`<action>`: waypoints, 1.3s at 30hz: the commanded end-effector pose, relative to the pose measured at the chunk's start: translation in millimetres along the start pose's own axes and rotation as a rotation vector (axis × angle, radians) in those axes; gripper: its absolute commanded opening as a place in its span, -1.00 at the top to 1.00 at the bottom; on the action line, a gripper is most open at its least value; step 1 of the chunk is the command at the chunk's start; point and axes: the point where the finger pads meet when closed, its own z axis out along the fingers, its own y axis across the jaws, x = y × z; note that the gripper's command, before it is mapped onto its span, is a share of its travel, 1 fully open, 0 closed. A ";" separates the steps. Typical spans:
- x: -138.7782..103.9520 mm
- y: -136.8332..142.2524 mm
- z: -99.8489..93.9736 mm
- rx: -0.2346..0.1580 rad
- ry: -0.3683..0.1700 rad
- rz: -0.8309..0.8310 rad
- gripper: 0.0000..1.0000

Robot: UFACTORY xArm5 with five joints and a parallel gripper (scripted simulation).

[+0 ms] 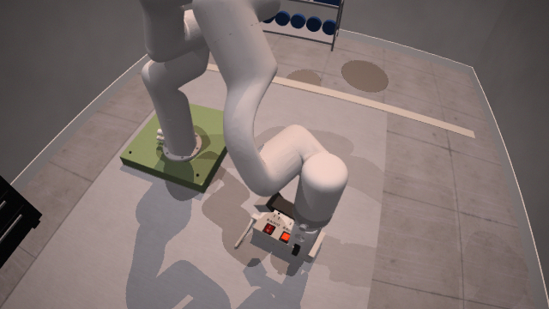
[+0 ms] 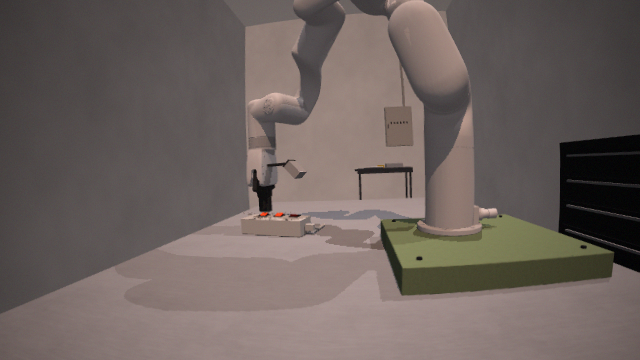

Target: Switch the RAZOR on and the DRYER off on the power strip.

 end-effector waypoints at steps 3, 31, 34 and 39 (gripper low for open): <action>-1.3 -0.3 -1.4 0.001 -0.004 0.000 1.00; -1.3 -0.3 2.4 0.001 -0.004 0.000 1.00; -1.3 -0.3 3.8 0.001 -0.004 0.000 1.00; -1.3 -0.3 5.0 0.001 -0.004 0.000 1.00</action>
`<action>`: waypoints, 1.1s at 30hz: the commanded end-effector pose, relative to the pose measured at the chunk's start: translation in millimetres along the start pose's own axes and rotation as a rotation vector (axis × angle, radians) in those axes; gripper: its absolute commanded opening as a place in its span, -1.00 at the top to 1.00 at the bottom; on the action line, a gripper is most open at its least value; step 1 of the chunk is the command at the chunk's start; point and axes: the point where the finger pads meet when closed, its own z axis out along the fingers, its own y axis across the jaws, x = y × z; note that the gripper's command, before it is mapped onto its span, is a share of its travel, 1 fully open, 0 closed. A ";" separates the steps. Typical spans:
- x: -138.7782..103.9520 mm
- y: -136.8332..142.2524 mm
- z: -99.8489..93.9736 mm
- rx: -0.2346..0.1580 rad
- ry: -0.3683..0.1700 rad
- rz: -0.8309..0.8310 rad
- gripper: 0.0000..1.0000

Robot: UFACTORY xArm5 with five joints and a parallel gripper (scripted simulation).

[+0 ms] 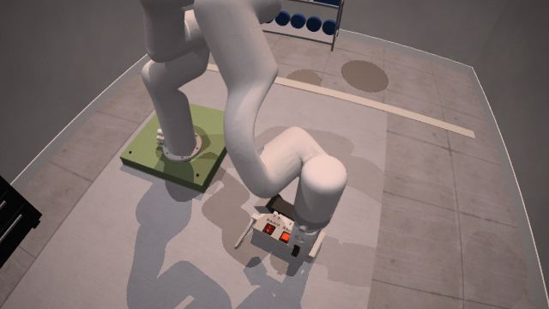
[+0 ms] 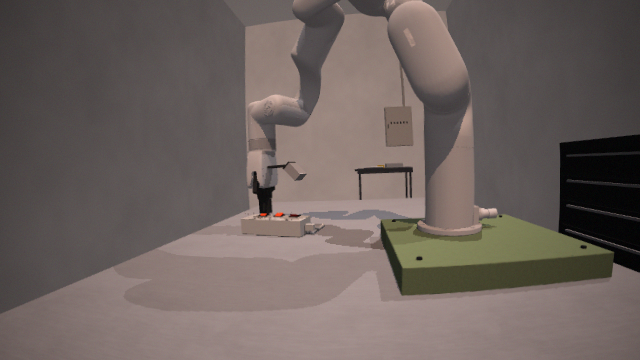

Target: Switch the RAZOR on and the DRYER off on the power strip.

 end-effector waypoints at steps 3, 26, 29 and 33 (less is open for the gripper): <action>-1.1 -0.1 1.1 0.001 -0.003 0.000 1.00; -1.1 -0.1 2.0 0.001 -0.003 0.000 1.00; -1.1 -0.1 -0.3 0.001 -0.003 0.000 1.00; -1.1 -0.1 -3.8 0.001 -0.003 0.000 1.00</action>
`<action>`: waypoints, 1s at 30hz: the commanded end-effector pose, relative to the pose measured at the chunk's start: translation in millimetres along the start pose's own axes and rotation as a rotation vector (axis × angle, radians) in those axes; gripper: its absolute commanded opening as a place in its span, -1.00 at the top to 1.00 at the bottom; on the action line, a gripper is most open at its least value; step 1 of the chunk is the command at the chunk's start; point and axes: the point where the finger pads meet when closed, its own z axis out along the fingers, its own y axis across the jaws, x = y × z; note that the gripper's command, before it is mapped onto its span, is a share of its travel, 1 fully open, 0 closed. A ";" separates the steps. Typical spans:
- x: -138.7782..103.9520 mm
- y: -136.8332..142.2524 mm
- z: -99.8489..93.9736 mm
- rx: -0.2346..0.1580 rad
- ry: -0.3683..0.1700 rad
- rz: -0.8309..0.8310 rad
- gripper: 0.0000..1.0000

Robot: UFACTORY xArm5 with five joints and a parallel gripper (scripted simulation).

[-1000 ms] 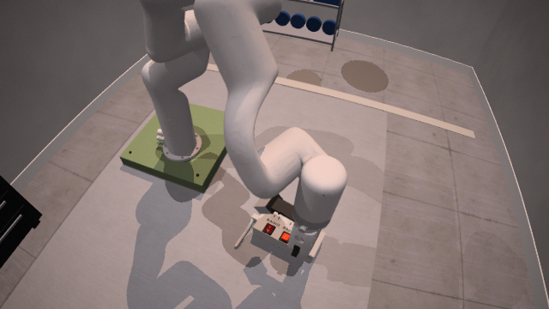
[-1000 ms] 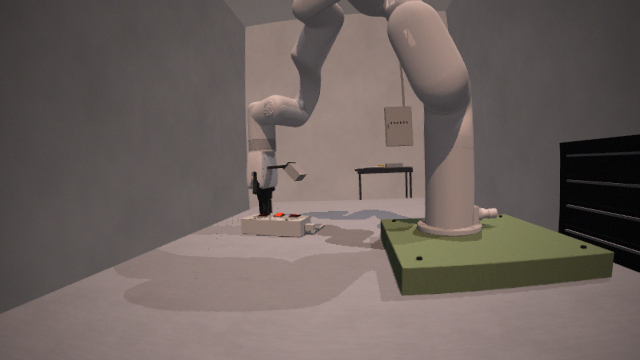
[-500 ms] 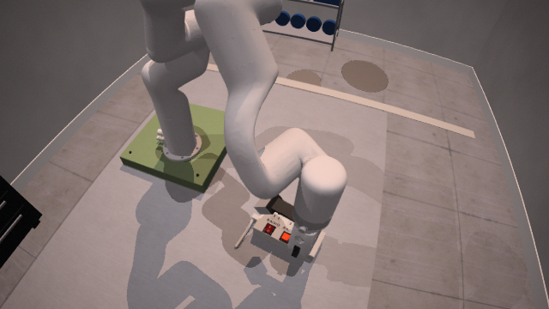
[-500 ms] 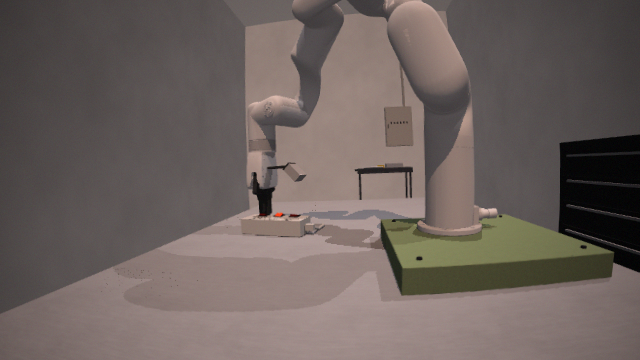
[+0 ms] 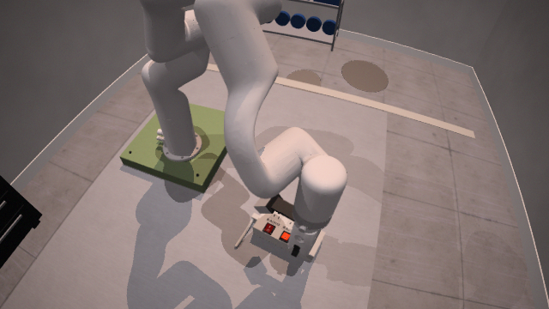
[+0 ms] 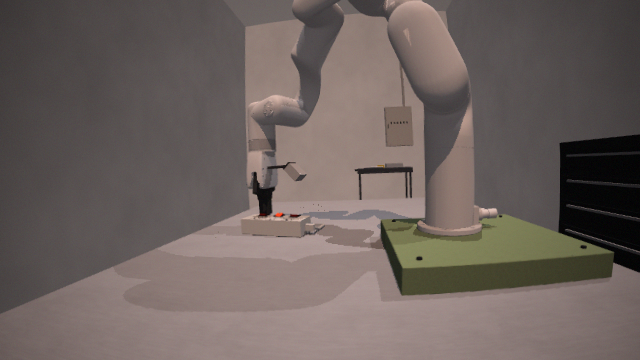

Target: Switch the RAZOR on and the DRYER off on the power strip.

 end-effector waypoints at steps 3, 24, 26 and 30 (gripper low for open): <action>-1.5 -0.8 -12.7 0.001 -0.005 0.001 1.00; -1.4 -0.8 -37.4 0.001 -0.005 0.001 1.00; -1.4 -0.8 -37.4 0.001 -0.005 0.001 1.00; -1.4 -0.8 -37.4 0.001 -0.005 0.001 1.00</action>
